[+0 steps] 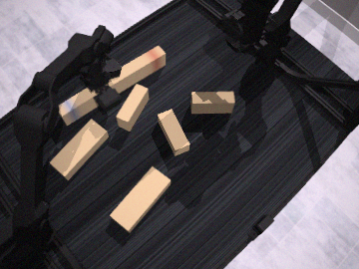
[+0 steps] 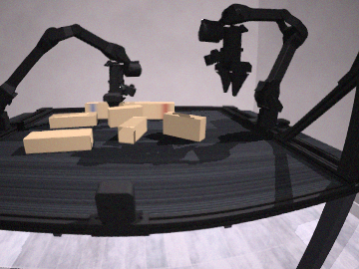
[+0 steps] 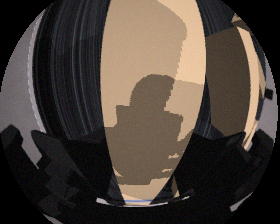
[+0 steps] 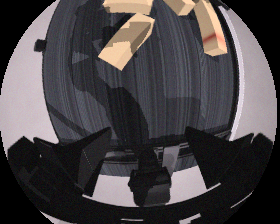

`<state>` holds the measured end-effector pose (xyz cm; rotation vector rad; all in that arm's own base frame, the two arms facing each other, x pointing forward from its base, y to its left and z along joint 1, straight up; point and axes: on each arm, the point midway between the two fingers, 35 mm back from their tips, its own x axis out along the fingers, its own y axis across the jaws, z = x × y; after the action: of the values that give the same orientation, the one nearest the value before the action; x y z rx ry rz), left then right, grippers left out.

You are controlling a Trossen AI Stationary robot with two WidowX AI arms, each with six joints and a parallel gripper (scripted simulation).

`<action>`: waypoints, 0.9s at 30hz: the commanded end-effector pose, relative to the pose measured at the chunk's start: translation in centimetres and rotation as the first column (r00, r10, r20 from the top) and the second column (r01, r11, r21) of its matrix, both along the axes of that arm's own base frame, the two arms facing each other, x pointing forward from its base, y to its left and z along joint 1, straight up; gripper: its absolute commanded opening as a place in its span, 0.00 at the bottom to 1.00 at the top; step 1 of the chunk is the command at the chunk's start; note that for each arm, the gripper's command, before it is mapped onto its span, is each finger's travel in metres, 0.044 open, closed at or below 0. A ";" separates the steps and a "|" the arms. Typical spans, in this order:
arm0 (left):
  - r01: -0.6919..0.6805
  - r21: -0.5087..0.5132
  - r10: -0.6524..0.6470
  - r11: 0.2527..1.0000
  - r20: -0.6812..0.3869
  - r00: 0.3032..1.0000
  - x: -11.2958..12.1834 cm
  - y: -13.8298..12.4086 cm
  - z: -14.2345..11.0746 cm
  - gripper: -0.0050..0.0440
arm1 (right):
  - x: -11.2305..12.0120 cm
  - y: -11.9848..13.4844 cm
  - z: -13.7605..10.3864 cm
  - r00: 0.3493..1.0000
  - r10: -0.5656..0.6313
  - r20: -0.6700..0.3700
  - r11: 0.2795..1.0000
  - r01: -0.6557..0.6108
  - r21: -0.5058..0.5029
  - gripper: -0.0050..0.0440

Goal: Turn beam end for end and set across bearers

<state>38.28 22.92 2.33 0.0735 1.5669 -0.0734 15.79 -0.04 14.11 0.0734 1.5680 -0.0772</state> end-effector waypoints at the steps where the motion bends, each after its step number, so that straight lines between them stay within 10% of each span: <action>1: 0.001 0.000 -0.001 1.000 -0.003 1.000 0.0 0.0 -0.1 0.46 | 0.0 0.0 0.0 1.000 -0.002 -0.001 1.000 0.002 0.003 1.00; 13: 0.001 0.000 -0.001 1.000 -0.003 1.000 0.0 0.0 0.5 0.11 | 0.0 0.0 0.0 1.000 -0.002 -0.001 1.000 0.002 0.003 1.00; 27: 0.001 0.000 -0.001 1.000 -0.003 1.000 -0.6 -0.3 2.9 0.10 | 0.0 0.0 0.0 1.000 -0.002 -0.001 1.000 0.002 0.003 1.00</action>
<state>37.53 22.53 3.64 0.0603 1.5973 -0.0868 15.79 -0.04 14.11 0.0734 1.5680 -0.0772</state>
